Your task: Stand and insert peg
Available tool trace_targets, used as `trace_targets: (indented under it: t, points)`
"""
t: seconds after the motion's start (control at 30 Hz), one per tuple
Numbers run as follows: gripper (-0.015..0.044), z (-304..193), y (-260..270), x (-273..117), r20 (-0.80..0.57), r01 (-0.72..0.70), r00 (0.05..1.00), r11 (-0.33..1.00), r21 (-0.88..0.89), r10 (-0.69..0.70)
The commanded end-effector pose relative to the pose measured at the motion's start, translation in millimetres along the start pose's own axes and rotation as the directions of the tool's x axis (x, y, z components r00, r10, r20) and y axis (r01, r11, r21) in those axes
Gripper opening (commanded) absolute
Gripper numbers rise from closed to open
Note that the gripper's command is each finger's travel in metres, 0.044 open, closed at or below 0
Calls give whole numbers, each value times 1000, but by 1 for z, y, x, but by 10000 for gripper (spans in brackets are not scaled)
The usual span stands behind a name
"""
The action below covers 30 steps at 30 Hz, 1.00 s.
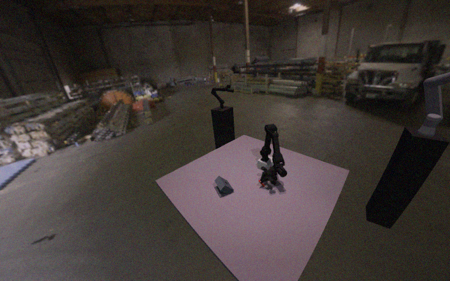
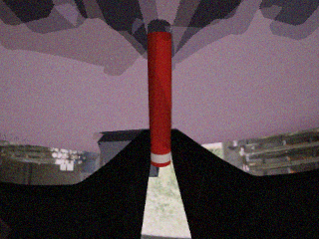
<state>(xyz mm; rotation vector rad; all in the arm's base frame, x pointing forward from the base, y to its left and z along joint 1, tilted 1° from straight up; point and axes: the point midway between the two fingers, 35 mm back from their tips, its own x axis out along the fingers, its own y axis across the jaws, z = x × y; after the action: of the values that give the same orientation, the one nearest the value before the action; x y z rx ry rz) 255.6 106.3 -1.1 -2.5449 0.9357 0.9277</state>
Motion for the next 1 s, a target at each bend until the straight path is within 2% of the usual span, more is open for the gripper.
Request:
trace_targets:
  t: [0.0, 0.97]
  points:
    - [49, 2, 0, -2, -35, -1, 999, 1000, -2, 1]
    - [49, 17, 1, -15, -280, -1, 960, 1000, -2, 1]
